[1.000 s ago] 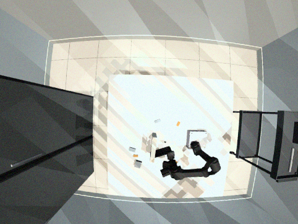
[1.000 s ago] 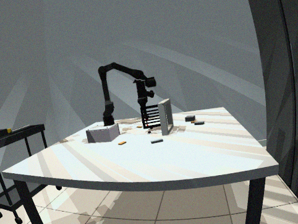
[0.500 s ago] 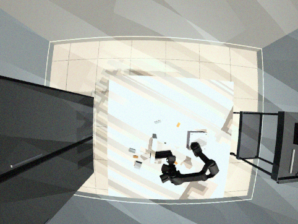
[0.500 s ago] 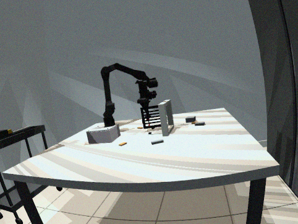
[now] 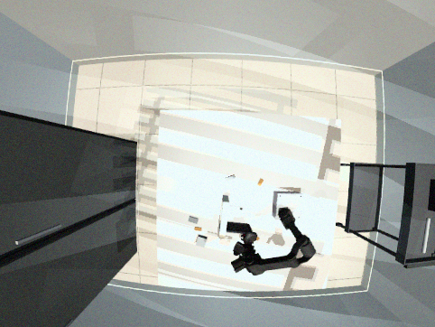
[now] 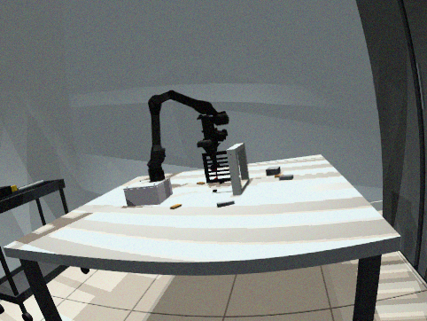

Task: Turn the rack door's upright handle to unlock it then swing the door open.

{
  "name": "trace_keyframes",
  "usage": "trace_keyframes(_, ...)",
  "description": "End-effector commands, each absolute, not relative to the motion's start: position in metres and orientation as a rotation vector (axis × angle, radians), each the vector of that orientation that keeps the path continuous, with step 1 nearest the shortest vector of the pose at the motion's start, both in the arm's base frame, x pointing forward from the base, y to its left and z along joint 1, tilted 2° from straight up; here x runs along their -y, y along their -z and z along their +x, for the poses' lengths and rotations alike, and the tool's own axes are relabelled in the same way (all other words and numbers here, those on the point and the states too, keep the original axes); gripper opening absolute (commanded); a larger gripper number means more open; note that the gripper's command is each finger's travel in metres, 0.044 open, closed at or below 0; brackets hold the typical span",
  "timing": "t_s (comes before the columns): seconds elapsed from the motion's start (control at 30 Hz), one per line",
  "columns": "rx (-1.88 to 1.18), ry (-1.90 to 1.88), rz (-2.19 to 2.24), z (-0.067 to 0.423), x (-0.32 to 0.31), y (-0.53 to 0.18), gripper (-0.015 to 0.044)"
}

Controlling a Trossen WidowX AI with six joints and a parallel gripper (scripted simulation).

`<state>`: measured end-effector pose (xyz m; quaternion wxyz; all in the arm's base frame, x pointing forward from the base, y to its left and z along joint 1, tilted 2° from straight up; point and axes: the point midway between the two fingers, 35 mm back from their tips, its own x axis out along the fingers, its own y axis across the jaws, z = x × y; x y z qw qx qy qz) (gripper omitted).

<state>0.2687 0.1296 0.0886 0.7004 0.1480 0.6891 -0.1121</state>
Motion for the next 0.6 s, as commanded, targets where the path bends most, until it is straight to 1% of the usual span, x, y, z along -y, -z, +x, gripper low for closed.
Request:
trace_keyframes(0.0,-1.536,0.277,0.35,0.2687,-0.1296,-0.089,0.0022)
trace_keyframes(0.37,-1.536,0.277,0.35,0.2687,-0.1296,-0.089,0.0022)
trace_keyframes(0.57,-1.536,0.277,0.35,0.2687,-0.1296,-0.089,0.0179)
